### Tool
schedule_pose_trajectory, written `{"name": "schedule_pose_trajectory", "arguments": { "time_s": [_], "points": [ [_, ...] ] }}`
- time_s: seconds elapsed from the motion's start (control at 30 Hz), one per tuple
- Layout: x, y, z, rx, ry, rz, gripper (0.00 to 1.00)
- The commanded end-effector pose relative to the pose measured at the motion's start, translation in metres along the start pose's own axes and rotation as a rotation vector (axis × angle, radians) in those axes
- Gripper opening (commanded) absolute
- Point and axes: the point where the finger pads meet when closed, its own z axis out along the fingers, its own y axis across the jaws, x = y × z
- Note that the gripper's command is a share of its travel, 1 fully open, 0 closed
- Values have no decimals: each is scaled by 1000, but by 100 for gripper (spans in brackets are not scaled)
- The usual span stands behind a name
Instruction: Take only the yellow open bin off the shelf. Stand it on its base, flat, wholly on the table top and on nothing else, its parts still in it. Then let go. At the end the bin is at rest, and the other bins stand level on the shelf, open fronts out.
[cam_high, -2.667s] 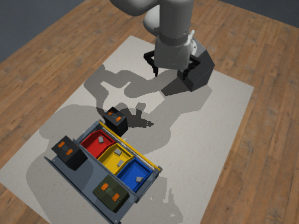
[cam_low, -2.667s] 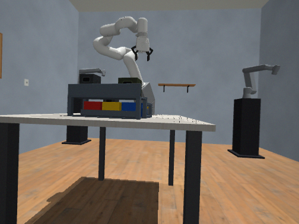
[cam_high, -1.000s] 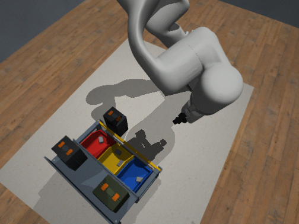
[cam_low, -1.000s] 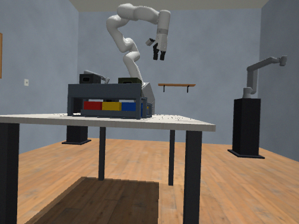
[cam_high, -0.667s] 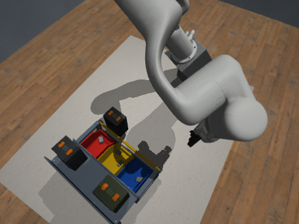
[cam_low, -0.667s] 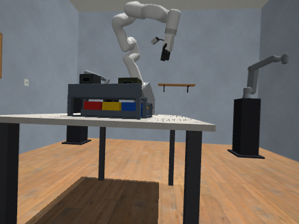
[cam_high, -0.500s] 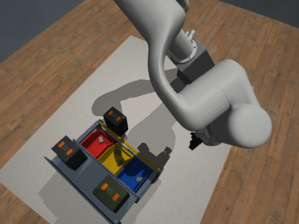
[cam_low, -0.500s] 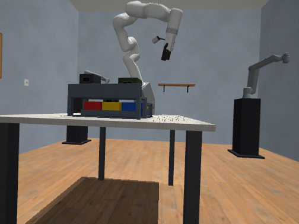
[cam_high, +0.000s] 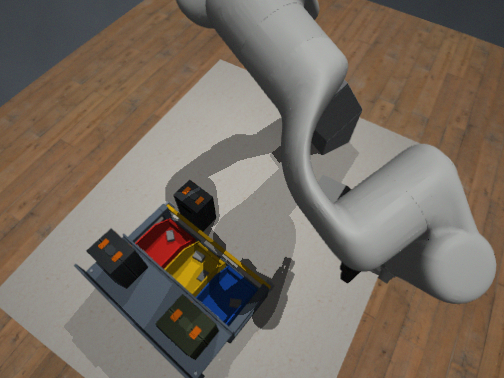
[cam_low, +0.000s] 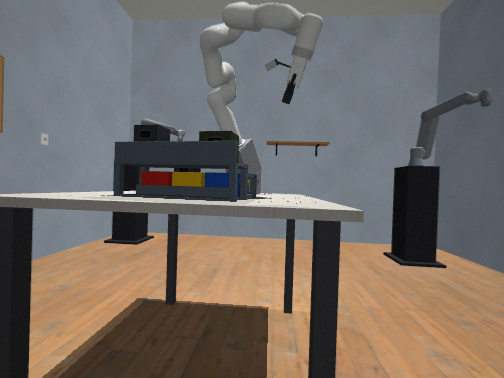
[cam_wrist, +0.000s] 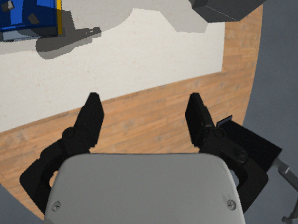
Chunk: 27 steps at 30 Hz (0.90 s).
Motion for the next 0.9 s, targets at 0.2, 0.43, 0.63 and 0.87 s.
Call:
{"name": "schedule_pose_trajectory", "arguments": {
  "time_s": [0.2,0.43,0.63,0.87],
  "points": [
    [4,1,-2,1,-2,-2,100],
    [8,4,0,1,-2,-2,100],
    [8,4,0,1,-2,-2,100],
    [13,6,2,1,-2,-2,100]
  ]
}}
